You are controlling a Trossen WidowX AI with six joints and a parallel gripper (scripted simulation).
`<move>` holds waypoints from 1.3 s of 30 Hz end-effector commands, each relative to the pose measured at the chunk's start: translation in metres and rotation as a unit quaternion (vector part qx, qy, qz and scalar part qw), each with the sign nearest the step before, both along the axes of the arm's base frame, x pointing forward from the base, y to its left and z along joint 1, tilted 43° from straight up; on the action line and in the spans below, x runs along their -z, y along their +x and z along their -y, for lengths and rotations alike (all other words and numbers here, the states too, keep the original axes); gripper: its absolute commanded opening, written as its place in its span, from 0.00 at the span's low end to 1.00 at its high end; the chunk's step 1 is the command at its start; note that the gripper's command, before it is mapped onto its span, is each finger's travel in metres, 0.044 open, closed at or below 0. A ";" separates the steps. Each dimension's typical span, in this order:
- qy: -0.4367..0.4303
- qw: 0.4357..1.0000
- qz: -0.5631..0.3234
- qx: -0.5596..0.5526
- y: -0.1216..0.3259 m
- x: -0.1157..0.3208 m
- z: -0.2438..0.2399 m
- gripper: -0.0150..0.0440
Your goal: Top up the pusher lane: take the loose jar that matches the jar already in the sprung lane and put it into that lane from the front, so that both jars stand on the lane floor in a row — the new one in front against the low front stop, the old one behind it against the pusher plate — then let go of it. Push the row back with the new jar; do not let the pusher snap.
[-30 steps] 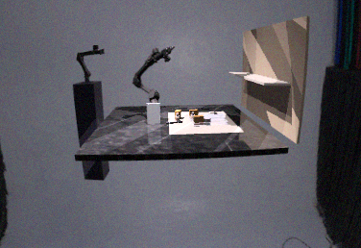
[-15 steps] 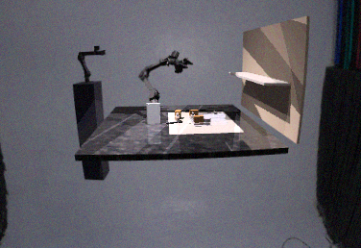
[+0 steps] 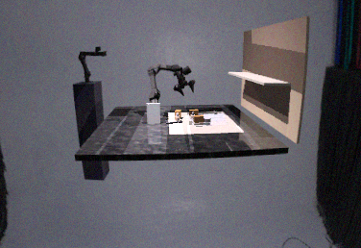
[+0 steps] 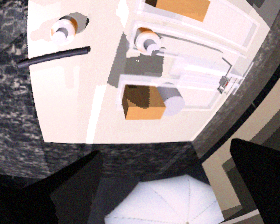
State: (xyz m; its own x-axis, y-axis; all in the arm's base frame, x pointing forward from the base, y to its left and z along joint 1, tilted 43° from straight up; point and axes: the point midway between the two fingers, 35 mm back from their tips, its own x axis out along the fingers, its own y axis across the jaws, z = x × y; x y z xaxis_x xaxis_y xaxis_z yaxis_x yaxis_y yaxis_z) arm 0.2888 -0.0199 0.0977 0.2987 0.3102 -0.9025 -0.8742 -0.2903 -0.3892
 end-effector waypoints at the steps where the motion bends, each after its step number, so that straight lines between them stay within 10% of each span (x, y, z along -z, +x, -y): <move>1: 0.077 0.992 -0.102 0.003 -0.032 0.045 -0.020 1.00; 8: 0.205 0.942 -0.264 0.028 -0.090 0.090 -0.059 1.00; 39: 0.205 0.942 -0.264 0.028 -0.102 0.132 -0.093 1.00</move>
State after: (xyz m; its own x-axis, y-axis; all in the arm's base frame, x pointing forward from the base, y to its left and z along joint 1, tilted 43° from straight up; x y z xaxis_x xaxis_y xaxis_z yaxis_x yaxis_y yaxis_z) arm 0.1904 0.0687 -0.0297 -0.1237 0.6590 -0.7419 -0.9869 -0.1600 0.0225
